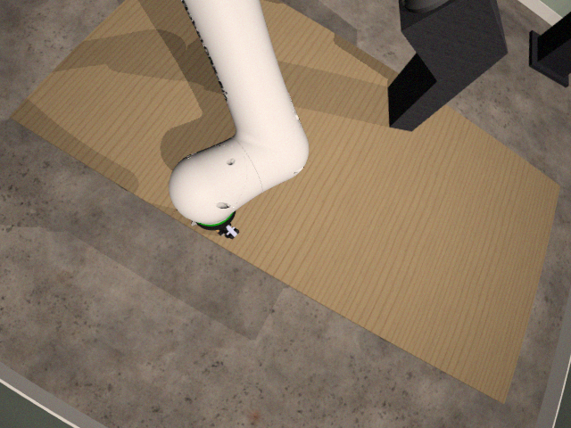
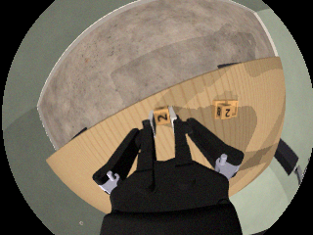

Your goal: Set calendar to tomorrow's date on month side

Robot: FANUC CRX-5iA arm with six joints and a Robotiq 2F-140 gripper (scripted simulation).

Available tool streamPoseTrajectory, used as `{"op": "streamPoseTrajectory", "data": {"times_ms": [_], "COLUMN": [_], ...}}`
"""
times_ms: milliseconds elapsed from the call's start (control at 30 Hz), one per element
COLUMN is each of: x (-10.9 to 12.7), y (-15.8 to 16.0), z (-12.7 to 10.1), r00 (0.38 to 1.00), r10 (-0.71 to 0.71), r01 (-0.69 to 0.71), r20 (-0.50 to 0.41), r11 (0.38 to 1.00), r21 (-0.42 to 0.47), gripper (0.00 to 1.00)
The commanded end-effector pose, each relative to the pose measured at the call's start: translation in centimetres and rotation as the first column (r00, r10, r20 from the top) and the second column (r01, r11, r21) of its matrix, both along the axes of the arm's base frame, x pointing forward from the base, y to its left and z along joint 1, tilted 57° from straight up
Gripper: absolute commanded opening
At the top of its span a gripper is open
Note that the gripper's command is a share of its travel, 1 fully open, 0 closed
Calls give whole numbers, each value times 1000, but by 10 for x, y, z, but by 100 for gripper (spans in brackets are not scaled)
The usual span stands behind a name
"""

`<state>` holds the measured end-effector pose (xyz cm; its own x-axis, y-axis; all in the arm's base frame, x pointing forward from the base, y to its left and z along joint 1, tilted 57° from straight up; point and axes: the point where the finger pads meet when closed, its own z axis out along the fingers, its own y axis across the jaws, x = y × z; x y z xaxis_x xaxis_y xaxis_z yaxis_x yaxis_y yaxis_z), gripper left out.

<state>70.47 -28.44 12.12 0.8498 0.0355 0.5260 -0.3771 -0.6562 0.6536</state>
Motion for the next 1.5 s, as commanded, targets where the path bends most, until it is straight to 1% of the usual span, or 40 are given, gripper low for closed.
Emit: {"op": "streamPoseTrajectory", "data": {"times_ms": [0,767,800,867,900,1033,1067,1133,1167,1233,1267,1467], "x": [0,0,0,0,0,0,0,0,0,0,0,0], "y": [0,0,0,0,0,0,0,0,0,0,0,0], "z": [0,0,0,0,0,0,0,0,0,0,0,0], "r00": [1000,1000,1000,1000,1000,1000,1000,1000,1000,1000,1000,1000], "r10": [0,0,0,0,0,0,0,0,0,0,0,0], "r01": [0,0,0,0,0,0,0,0,0,0,0,0], "r20": [0,0,0,0,0,0,0,0,0,0,0,0], "r11": [1000,1000,1000,1000,1000,1000,1000,1000,1000,1000,1000,1000], "r21": [0,0,0,0,0,0,0,0,0,0,0,0], "gripper": [24,24,26,26,29,29,31,31,33,33,35,35]}}
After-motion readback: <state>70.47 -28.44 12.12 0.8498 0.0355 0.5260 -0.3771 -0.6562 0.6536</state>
